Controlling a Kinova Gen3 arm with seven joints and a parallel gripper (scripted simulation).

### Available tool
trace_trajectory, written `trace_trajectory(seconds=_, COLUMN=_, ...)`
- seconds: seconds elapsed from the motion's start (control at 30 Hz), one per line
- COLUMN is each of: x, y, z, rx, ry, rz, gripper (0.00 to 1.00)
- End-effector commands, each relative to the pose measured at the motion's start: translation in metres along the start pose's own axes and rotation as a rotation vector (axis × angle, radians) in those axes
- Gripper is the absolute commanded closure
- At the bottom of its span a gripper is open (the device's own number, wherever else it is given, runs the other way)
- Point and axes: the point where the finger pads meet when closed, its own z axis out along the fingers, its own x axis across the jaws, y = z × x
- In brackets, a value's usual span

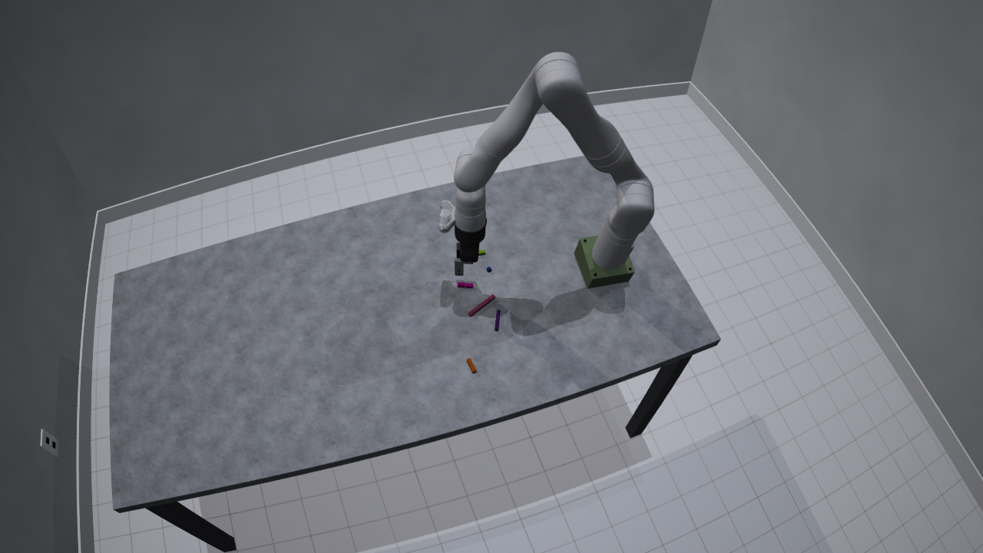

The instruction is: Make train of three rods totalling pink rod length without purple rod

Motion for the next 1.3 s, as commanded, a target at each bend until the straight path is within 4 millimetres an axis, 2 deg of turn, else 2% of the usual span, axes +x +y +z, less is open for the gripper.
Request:
trace_trajectory(seconds=0.0, x=0.002, y=-0.002, z=-0.002, rx=0.004, ry=0.003, rz=-0.006, gripper=0.0)
trace_trajectory(seconds=0.67, x=0.007, y=0.001, z=0.0, rx=-0.008, ry=0.003, rz=0.062, gripper=0.0)
trace_trajectory(seconds=1.07, x=0.025, y=0.008, z=0.007, rx=-0.034, ry=0.007, rz=0.349, gripper=0.0)
trace_trajectory(seconds=1.13, x=0.025, y=0.008, z=0.007, rx=-0.034, ry=0.007, rz=0.349, gripper=0.0)
trace_trajectory(seconds=1.27, x=0.034, y=0.012, z=0.01, rx=-0.046, ry=0.011, rz=0.499, gripper=0.0)
